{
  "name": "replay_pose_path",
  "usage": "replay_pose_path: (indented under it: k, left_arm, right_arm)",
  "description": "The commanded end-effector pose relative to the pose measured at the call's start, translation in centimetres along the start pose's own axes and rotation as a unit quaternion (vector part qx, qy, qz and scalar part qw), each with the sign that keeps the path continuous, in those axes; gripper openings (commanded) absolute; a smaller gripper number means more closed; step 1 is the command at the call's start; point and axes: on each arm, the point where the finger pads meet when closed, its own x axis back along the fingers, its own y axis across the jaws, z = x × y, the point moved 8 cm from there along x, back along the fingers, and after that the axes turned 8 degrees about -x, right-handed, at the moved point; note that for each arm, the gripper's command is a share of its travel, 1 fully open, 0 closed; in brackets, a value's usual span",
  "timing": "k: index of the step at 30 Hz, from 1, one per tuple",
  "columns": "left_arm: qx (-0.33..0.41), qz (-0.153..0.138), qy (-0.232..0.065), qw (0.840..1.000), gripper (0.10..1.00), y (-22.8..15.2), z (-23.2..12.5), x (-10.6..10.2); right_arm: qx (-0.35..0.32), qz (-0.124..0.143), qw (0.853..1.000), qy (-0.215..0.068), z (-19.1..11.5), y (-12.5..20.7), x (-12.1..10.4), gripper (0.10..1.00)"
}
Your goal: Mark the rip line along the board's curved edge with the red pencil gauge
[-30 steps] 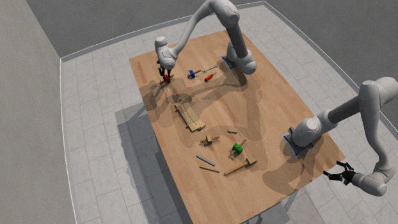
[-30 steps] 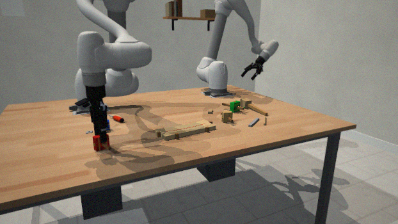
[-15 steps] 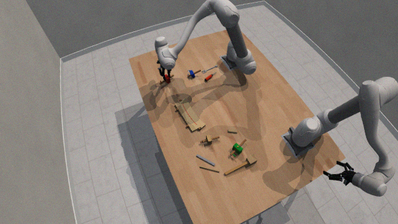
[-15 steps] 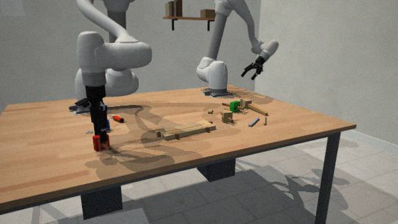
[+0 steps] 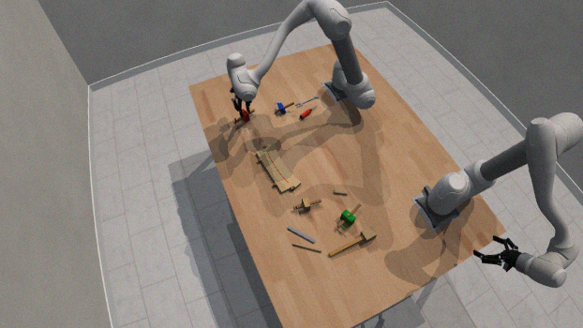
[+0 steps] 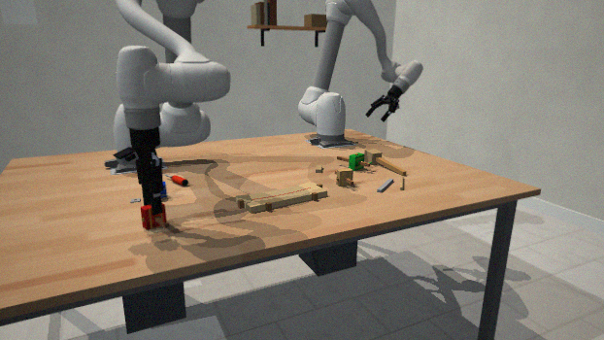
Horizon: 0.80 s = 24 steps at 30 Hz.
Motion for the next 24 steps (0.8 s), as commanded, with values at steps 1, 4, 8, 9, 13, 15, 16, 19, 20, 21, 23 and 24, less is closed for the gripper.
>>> replay_pose_path:
  k: [1, 4, 8, 9, 13, 15, 16, 19, 20, 21, 23, 24]
  left_arm:
    - [0.001, -0.001, -0.004, 1.000, 1.000, -0.2, -0.4, -0.2]
    - [0.001, -0.001, -0.004, 1.000, 1.000, -0.2, -0.4, -0.2]
    - [0.001, -0.001, -0.004, 1.000, 1.000, -0.2, -0.4, -0.2]
    - [0.001, -0.001, -0.004, 1.000, 1.000, -0.2, -0.4, -0.2]
    - [0.001, -0.001, -0.004, 1.000, 1.000, -0.2, -0.4, -0.2]
    - [0.001, -0.001, -0.004, 1.000, 1.000, -0.2, -0.4, -0.2]
    - [0.001, -0.001, -0.004, 1.000, 1.000, -0.2, -0.4, -0.2]
    - [0.001, -0.001, -0.004, 1.000, 1.000, -0.2, -0.4, -0.2]
    - [0.001, -0.001, -0.004, 1.000, 1.000, -0.2, -0.4, -0.2]
    - [0.001, -0.001, -0.004, 1.000, 1.000, -0.2, -0.4, -0.2]
    - [0.001, -0.001, -0.004, 1.000, 1.000, -0.2, -0.4, -0.2]
    - [0.001, -0.001, -0.004, 1.000, 1.000, -0.2, -0.4, -0.2]
  right_arm:
    - [0.003, 0.003, 1.000, 0.003, 0.3, -0.2, 1.3, 0.372]
    - [0.003, 0.003, 1.000, 0.003, 0.3, -0.2, 2.2, 0.372]
    - [0.003, 0.003, 1.000, 0.003, 0.3, -0.2, 2.9, 0.372]
    - [0.003, 0.003, 1.000, 0.003, 0.3, -0.2, 3.3, 0.372]
    - [0.003, 0.003, 1.000, 0.003, 0.3, -0.2, 5.0, 0.372]
    - [0.003, 0.003, 1.000, 0.003, 0.3, -0.2, 5.9, 0.372]
    - [0.003, 0.003, 1.000, 0.003, 0.3, -0.2, 6.4, 0.372]
    - [0.003, 0.003, 1.000, 0.003, 0.3, -0.2, 7.8, 0.372]
    - [0.003, 0.003, 1.000, 0.003, 0.3, -0.2, 8.3, 0.372]
    - [0.003, 0.003, 1.000, 0.003, 0.3, -0.1, 8.7, 0.372]
    - [0.003, 0.003, 1.000, 0.003, 0.3, -0.1, 8.7, 0.372]
    - [0.003, 0.003, 1.000, 0.003, 0.3, -0.1, 9.2, 0.372]
